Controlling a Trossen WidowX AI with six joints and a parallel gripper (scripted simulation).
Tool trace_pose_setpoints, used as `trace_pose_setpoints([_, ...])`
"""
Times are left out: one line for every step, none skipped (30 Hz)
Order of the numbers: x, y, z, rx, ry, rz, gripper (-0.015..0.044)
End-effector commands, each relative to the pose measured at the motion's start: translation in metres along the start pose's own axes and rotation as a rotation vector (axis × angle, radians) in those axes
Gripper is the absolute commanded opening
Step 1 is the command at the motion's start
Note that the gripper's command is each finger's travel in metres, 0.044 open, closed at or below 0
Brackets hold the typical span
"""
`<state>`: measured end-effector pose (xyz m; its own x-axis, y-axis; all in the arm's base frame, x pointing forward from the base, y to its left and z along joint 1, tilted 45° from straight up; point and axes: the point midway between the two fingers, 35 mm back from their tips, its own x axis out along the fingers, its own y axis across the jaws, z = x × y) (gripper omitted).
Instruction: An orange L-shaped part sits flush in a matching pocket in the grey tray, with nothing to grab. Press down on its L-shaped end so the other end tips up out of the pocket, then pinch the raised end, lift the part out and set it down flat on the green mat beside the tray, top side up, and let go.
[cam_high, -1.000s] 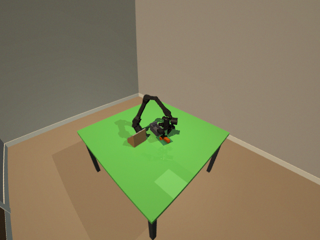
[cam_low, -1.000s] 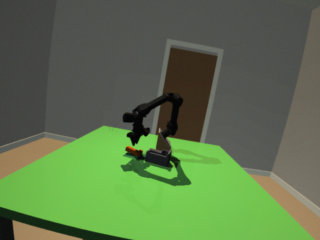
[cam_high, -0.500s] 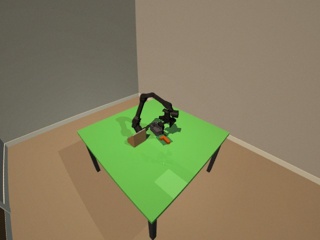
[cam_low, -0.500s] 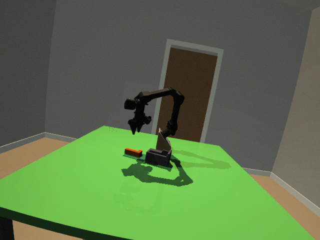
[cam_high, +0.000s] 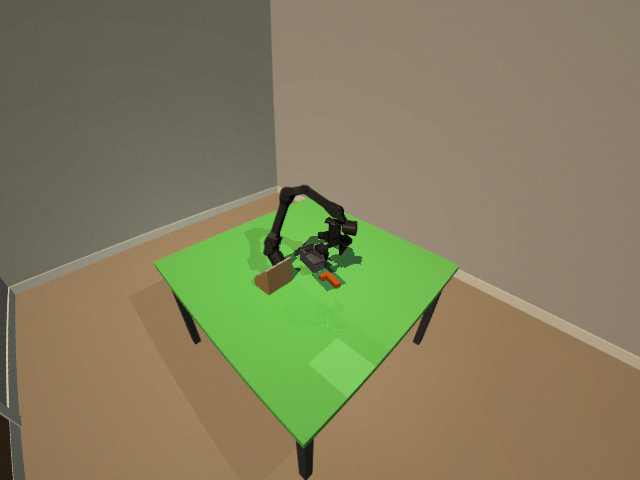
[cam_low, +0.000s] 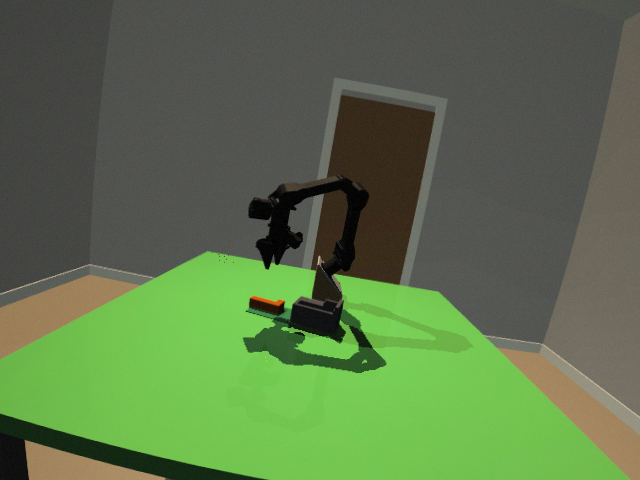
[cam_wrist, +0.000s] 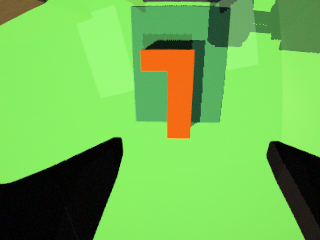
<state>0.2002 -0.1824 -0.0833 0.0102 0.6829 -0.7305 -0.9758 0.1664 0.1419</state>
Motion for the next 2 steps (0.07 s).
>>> trace_pose_setpoints([0.0000, -0.0002, -0.0002, 0.002, 0.000, -0.002, 0.0400])
trace_pose_setpoints([0.0000, -0.0002, -0.0002, 0.002, 0.000, -0.002, 0.0400])
